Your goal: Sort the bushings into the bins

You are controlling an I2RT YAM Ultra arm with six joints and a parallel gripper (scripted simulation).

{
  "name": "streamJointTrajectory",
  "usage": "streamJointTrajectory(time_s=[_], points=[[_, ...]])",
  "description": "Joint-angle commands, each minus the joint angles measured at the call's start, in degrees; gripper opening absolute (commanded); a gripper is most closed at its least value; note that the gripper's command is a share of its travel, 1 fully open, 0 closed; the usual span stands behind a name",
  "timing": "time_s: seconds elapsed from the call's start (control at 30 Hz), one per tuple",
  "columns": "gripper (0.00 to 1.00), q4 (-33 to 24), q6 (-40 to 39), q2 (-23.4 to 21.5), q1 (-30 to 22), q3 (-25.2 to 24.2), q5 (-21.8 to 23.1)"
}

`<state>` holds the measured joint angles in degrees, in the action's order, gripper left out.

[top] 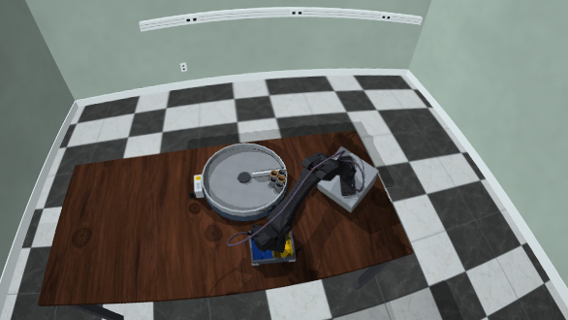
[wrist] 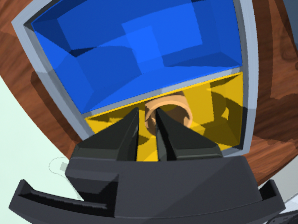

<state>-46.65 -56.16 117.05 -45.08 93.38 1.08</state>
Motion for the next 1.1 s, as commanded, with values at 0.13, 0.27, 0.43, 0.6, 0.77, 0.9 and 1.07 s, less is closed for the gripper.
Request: streamJointTrajectory(time_s=[0.13, 0.27, 0.43, 0.6, 0.77, 0.9, 1.07], points=[[0.15, -4.05, 0.05, -4.22, 0.27, 2.38, -0.52], [0.15, -7.19, 0.18, -6.05, 0.45, 3.74, -0.47], [0.15, -10.00, 0.30, -7.22, 0.61, 5.38, -0.42], [0.15, -13.49, 0.42, -8.63, 0.74, 7.48, -0.36], [0.15, -15.39, 0.43, -9.18, 0.77, 8.77, -0.33], [0.15, -15.75, 0.42, -9.21, 0.78, 9.05, -0.32], [0.15, -15.80, 0.42, -9.22, 0.78, 9.07, -0.33]])
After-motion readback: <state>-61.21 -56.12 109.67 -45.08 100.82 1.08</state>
